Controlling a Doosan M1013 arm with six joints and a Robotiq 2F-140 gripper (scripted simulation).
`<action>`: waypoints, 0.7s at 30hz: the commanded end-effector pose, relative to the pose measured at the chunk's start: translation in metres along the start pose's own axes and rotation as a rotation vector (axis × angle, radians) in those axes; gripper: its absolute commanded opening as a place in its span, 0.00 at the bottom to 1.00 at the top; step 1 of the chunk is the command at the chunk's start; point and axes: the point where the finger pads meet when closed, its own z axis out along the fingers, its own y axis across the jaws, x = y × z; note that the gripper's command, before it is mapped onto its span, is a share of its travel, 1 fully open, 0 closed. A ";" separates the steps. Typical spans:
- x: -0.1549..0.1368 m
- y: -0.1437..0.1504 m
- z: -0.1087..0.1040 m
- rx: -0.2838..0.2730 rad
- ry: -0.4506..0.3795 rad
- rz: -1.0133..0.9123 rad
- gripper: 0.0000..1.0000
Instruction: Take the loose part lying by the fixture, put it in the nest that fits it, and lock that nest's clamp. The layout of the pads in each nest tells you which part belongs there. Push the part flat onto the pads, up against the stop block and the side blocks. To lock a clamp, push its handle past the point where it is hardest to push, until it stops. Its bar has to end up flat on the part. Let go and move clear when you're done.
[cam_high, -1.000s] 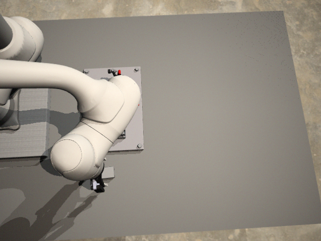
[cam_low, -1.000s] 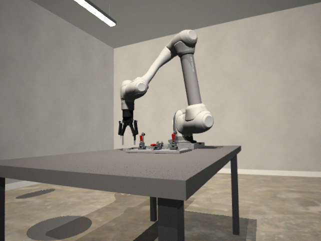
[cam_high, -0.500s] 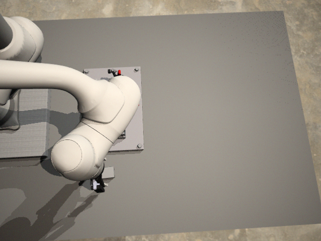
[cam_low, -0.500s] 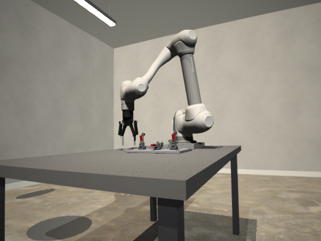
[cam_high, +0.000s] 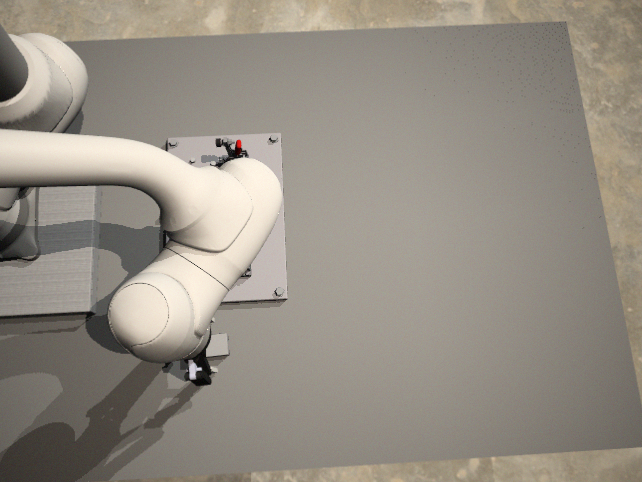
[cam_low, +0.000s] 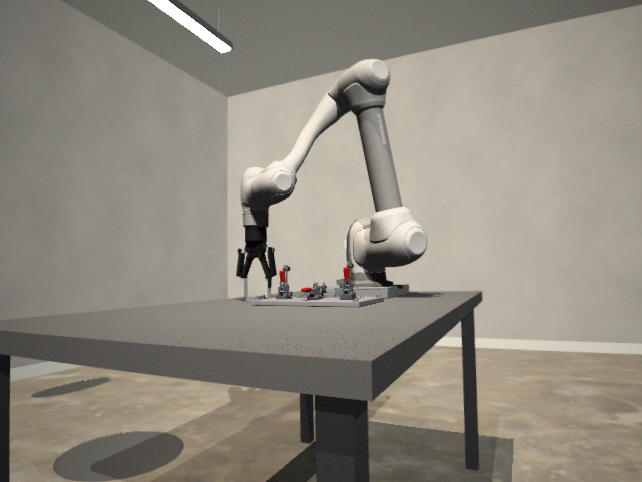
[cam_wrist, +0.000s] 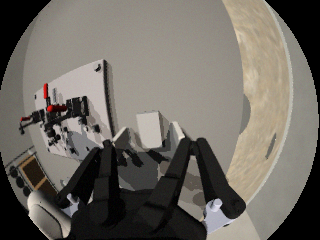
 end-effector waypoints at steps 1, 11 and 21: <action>0.000 0.000 0.003 0.000 0.000 0.000 0.62; 0.000 0.000 0.006 0.000 0.000 0.000 0.62; 0.000 0.000 0.006 0.000 0.000 0.000 0.62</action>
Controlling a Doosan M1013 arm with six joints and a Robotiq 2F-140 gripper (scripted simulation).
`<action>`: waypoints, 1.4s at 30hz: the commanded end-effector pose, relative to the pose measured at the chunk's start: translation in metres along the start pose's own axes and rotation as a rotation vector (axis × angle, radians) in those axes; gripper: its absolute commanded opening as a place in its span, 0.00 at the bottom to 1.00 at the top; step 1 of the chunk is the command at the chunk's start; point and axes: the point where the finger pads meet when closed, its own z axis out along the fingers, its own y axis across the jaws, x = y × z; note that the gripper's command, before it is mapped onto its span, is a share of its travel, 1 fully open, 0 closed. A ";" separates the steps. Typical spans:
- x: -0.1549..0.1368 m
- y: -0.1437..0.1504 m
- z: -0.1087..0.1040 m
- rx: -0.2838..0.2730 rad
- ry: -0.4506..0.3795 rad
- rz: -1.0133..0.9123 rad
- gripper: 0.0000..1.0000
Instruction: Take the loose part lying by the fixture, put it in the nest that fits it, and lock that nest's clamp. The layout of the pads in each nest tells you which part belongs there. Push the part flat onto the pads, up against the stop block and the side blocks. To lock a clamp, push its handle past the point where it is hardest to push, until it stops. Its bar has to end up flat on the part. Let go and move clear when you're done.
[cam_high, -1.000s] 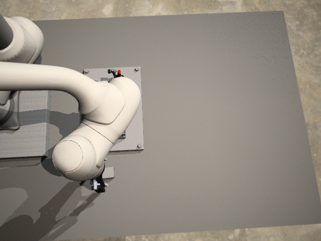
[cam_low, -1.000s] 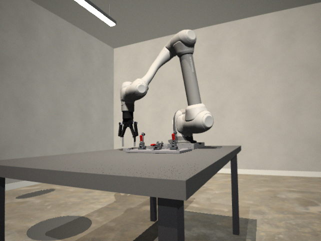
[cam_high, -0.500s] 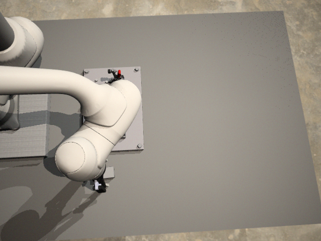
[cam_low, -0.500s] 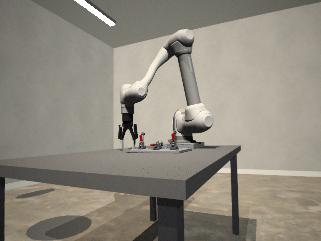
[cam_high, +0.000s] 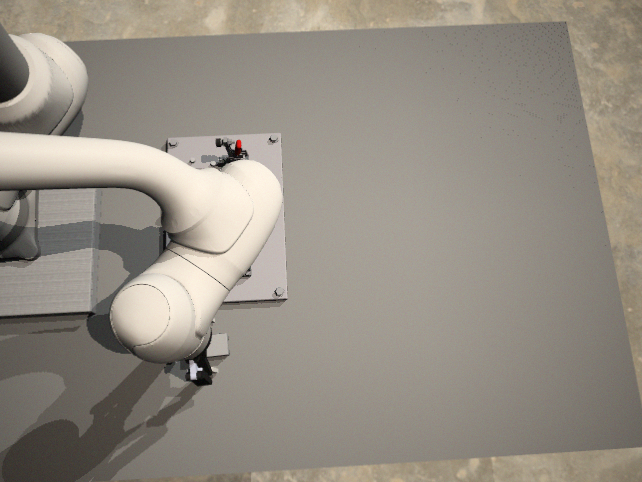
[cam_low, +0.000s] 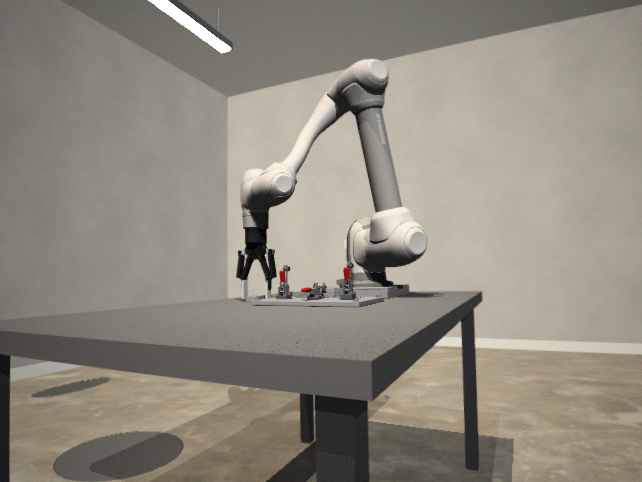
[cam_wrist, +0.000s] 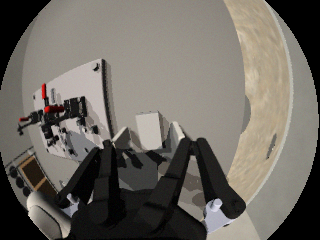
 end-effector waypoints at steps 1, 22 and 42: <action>0.000 0.000 0.000 0.000 0.000 0.000 0.62; 0.000 0.000 0.000 0.000 0.000 0.000 0.10; 0.000 0.000 0.000 0.000 0.000 0.000 0.10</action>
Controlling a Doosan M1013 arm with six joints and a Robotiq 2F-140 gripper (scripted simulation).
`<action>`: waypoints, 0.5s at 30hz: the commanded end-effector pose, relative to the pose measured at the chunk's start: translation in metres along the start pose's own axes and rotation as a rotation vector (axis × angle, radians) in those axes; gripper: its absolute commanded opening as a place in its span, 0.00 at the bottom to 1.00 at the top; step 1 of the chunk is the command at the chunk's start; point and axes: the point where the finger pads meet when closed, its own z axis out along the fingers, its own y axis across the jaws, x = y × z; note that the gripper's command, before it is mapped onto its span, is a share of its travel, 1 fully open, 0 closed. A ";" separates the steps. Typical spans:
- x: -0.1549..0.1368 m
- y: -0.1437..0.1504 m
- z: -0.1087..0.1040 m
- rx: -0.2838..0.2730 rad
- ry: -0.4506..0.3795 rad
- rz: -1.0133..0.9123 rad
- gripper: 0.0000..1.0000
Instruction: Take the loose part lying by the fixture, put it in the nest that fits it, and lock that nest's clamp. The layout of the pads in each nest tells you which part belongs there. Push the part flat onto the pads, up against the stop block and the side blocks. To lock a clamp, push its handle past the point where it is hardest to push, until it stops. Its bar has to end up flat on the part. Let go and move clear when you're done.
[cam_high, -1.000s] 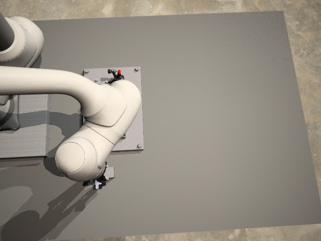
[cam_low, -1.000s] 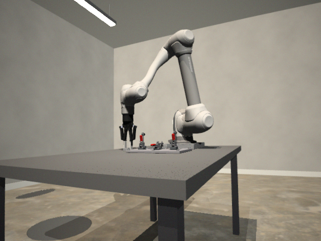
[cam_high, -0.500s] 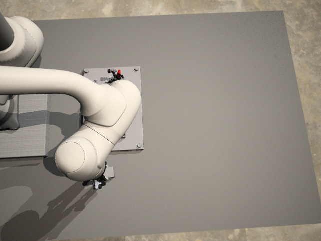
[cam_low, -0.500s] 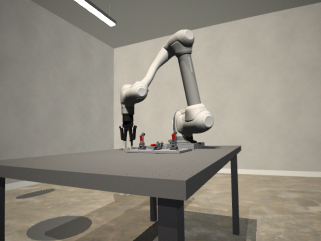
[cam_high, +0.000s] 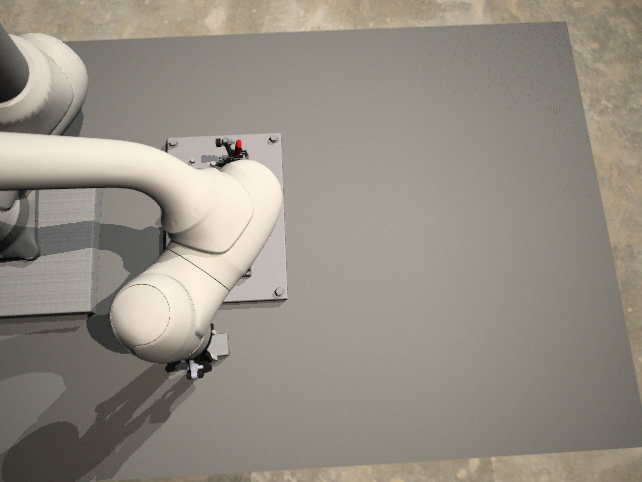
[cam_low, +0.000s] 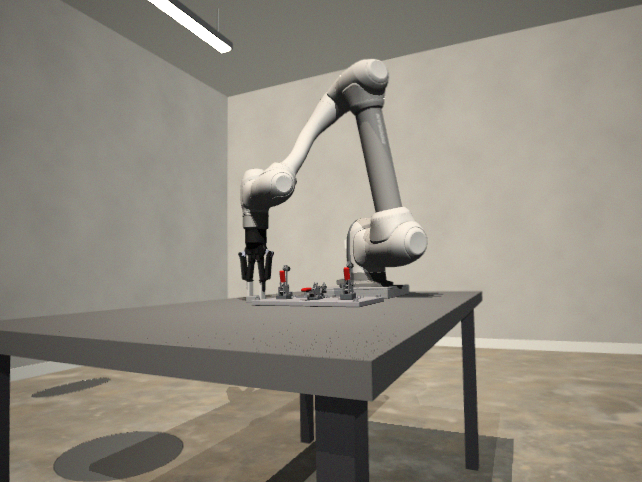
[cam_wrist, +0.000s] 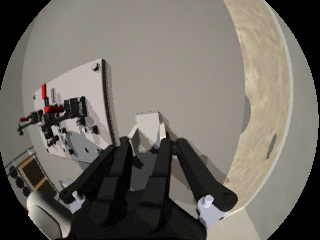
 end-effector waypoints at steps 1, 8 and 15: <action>0.000 0.000 0.000 0.000 0.000 0.000 0.10; 0.000 0.000 -0.001 0.000 0.000 0.000 0.10; 0.000 0.000 -0.010 0.000 0.000 0.000 0.10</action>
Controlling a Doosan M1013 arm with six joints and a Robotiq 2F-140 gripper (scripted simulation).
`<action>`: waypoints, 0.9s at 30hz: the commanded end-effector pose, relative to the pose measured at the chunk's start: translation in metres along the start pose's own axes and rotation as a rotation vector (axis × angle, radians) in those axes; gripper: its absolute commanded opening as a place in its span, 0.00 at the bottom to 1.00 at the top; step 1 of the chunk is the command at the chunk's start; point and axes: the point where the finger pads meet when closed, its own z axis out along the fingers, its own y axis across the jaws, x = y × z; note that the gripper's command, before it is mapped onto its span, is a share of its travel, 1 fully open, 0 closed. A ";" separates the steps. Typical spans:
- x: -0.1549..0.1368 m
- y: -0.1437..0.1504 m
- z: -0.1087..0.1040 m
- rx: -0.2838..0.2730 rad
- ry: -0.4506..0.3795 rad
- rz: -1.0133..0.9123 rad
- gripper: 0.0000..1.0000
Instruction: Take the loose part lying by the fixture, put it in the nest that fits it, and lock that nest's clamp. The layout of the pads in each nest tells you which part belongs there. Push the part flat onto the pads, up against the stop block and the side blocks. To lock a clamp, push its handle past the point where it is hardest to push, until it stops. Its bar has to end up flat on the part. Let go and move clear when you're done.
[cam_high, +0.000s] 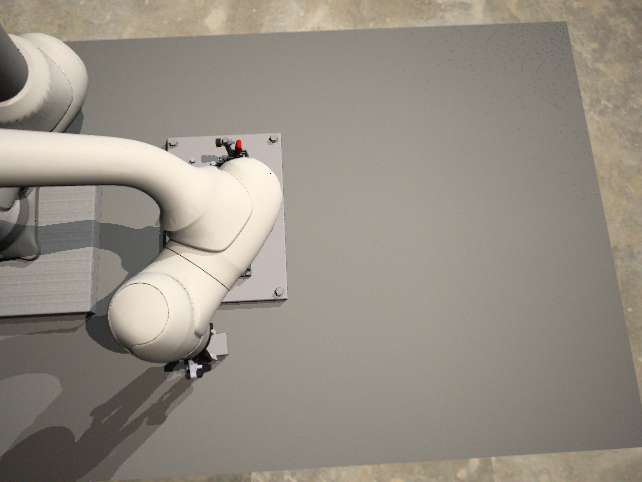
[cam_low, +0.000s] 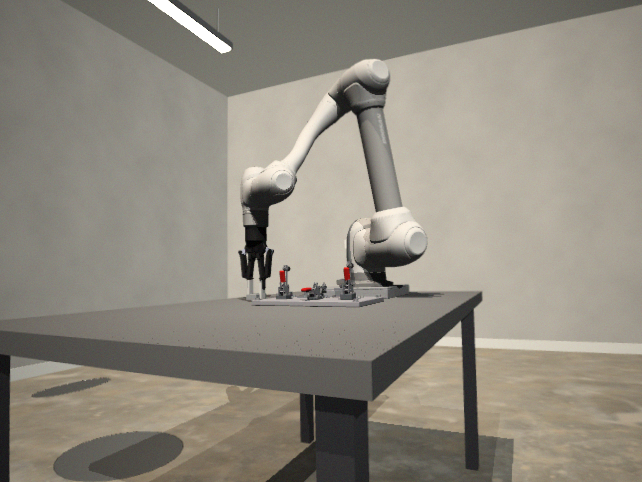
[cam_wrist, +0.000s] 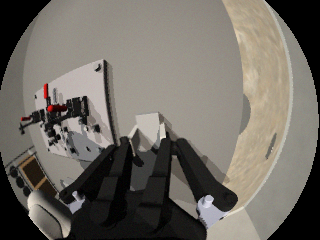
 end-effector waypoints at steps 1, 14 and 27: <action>0.000 0.000 -0.005 0.000 0.000 0.000 0.10; 0.000 0.000 -0.040 0.000 0.000 0.000 0.10; 0.000 0.000 -0.084 0.000 0.000 0.000 0.10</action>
